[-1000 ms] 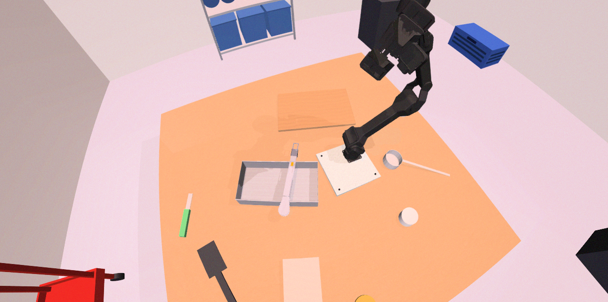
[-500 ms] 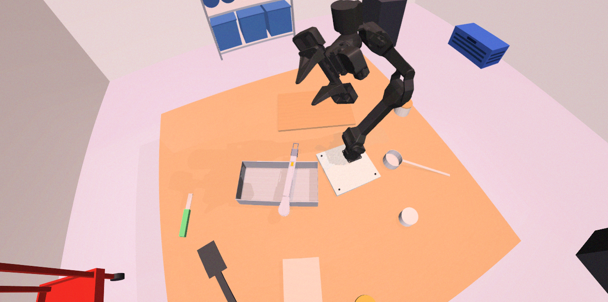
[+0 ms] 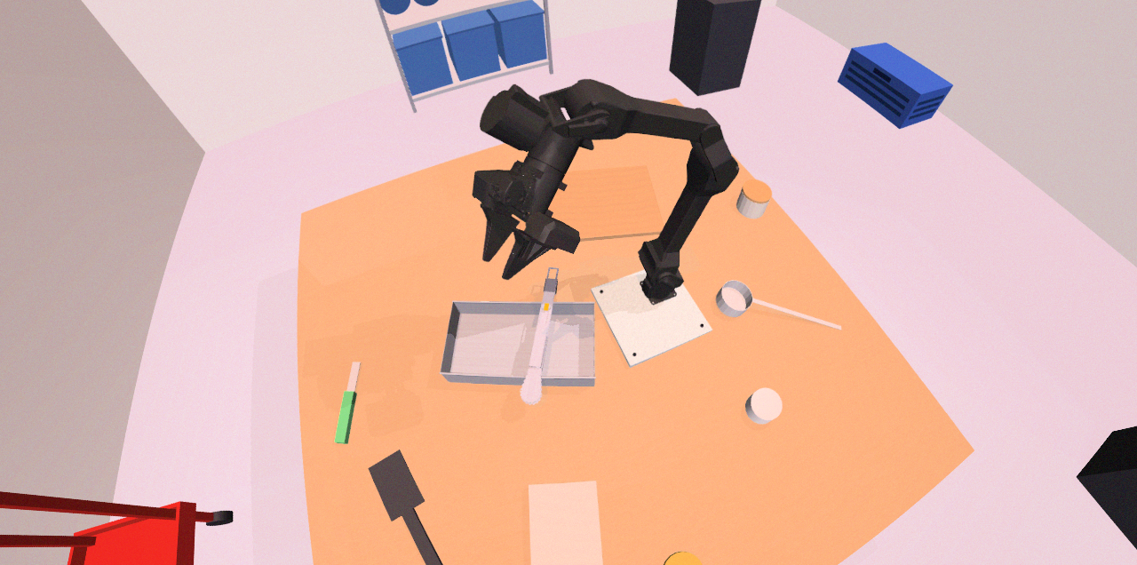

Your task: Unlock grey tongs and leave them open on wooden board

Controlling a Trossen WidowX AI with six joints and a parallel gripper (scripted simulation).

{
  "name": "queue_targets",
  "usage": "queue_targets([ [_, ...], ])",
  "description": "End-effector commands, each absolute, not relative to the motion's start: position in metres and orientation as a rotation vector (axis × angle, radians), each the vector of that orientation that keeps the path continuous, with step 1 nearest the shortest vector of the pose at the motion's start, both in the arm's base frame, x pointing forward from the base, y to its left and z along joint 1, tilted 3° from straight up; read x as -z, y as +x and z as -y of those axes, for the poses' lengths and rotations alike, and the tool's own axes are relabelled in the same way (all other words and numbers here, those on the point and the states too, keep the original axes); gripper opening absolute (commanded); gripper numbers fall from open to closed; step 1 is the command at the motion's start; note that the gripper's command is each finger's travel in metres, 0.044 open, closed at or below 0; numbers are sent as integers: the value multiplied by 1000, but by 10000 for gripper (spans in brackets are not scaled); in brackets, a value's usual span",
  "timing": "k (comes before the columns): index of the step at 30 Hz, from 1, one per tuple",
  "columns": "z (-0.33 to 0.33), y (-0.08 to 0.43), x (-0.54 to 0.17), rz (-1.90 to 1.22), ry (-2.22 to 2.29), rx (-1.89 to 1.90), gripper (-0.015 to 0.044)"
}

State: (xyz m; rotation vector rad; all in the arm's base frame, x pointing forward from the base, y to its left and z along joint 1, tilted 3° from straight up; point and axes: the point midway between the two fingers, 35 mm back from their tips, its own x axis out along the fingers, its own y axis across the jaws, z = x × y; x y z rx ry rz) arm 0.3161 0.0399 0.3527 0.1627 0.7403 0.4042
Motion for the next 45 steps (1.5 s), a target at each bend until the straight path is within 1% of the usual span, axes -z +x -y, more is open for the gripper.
queue_targets([
  [1,-24,331,-281,-1097,660,-40,260],
  [7,-12,331,-224,-1319,1040,411,260],
  [12,-3,322,-180,-1412,1288,883,260],
  [16,5,310,-148,-1401,1423,1325,260],
  [19,10,300,-128,-1331,1473,1665,260],
  [21,12,295,-121,-1289,1481,1797,260],
  [45,16,296,-114,-1285,1478,1819,260],
])
